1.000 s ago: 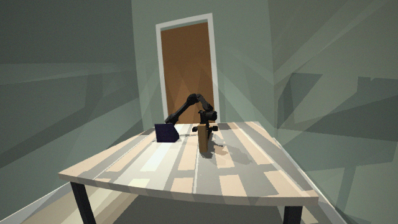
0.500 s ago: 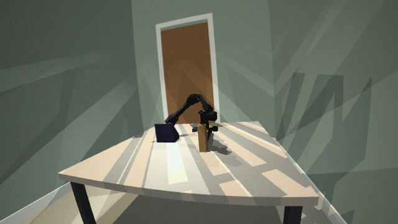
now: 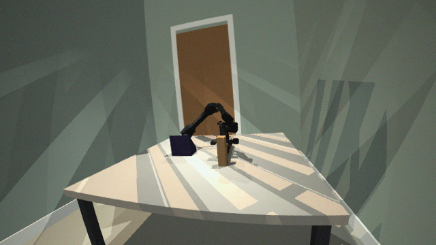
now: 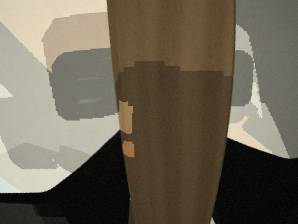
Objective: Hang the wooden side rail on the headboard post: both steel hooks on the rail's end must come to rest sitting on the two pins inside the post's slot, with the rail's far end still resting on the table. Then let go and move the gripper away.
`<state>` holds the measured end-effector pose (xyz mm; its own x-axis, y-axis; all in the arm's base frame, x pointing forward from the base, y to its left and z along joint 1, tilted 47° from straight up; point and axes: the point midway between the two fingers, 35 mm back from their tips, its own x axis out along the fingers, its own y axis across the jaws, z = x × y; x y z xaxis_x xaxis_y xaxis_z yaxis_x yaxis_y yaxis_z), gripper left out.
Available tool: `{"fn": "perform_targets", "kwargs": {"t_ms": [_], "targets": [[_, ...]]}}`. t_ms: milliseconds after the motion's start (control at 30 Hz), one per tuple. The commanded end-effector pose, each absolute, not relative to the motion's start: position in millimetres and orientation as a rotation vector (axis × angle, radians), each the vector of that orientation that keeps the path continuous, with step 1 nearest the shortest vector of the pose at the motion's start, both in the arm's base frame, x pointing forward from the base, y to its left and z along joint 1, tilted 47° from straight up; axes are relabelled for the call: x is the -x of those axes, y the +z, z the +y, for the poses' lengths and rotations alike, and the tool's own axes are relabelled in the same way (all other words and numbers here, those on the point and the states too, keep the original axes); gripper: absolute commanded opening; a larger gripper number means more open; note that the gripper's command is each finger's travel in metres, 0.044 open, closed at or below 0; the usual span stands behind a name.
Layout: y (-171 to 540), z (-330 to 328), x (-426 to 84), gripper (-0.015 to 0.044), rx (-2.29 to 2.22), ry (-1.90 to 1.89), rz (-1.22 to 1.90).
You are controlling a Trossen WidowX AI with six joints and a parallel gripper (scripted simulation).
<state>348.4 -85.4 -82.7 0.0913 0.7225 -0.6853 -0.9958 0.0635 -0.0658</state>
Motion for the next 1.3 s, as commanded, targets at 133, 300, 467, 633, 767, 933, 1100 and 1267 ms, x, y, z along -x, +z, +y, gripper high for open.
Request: {"fn": "perform_targets", "kwargs": {"t_ms": [133, 300, 467, 633, 767, 933, 1100, 1267], "targets": [[-84, -85, -348, 0.0000, 0.620, 1.402, 0.559], [-85, -85, -348, 0.0000, 0.620, 1.403, 0.559], [-85, -84, -349, 0.0000, 0.620, 1.403, 0.559], [-84, -85, -348, 0.0131, 0.615, 1.403, 0.558], [-84, -85, -348, 0.0236, 0.615, 1.403, 0.558], [-80, -89, -348, 0.0368, 0.616, 1.402, 0.559], [-59, -112, -345, 0.0440, 0.621, 1.402, 0.561], [-52, -111, -344, 0.0440, 0.621, 1.402, 0.561]]}}
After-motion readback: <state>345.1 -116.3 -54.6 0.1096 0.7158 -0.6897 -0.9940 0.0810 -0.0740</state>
